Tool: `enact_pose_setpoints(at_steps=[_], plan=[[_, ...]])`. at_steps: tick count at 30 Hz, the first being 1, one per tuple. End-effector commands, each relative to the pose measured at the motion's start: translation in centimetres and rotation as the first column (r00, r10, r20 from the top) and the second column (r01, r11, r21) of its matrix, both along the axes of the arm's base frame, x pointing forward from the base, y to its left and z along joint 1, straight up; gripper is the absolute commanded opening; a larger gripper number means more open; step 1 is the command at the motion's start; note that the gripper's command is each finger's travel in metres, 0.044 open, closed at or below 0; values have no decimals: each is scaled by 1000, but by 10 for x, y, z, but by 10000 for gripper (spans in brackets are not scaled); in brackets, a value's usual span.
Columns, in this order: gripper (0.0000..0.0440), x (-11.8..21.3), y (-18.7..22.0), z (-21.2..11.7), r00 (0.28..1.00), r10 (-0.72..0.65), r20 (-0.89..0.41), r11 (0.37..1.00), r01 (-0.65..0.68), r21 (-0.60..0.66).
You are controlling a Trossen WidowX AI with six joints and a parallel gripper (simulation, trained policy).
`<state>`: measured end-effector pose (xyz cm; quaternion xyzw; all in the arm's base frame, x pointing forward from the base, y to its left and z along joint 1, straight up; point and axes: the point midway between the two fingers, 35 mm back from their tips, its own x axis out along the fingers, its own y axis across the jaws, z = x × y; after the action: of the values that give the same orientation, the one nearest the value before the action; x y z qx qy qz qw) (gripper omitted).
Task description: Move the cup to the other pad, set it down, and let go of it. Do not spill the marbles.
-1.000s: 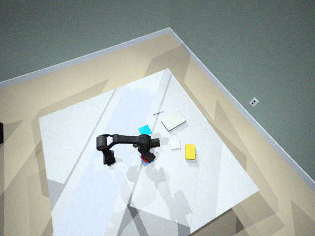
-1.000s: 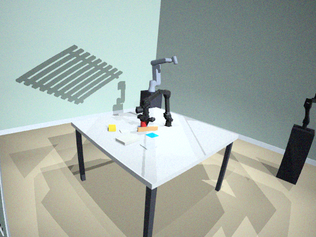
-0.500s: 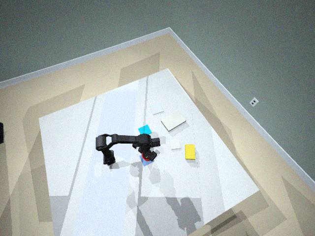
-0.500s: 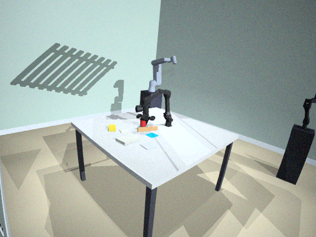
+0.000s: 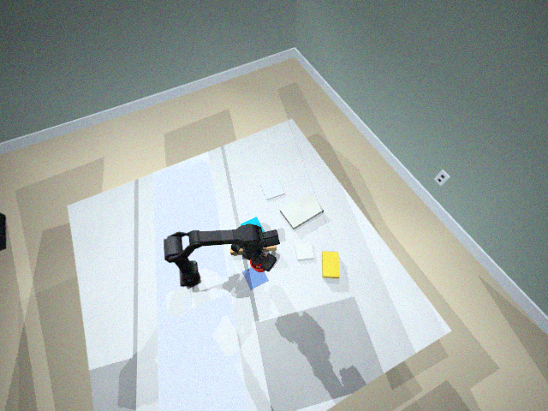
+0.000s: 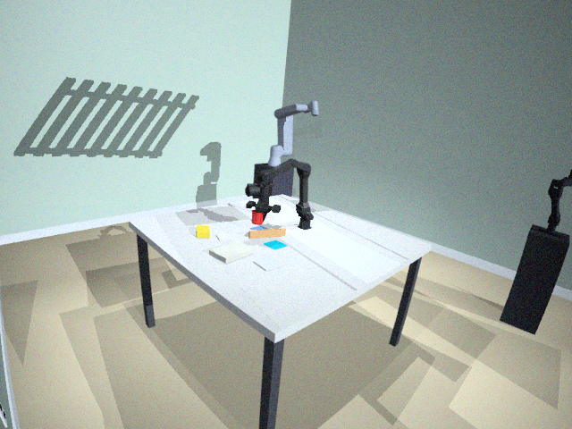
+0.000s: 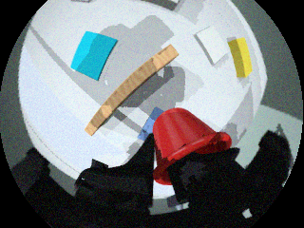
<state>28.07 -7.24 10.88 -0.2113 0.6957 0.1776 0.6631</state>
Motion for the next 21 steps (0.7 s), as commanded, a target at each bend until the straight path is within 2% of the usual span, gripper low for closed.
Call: enact_pose_setpoints(at_steps=[1,21], plan=[[1,7,6,8,999,28,22,1000,-28,2],[0,41,64,26,980,159,119,987,-159,-7]])
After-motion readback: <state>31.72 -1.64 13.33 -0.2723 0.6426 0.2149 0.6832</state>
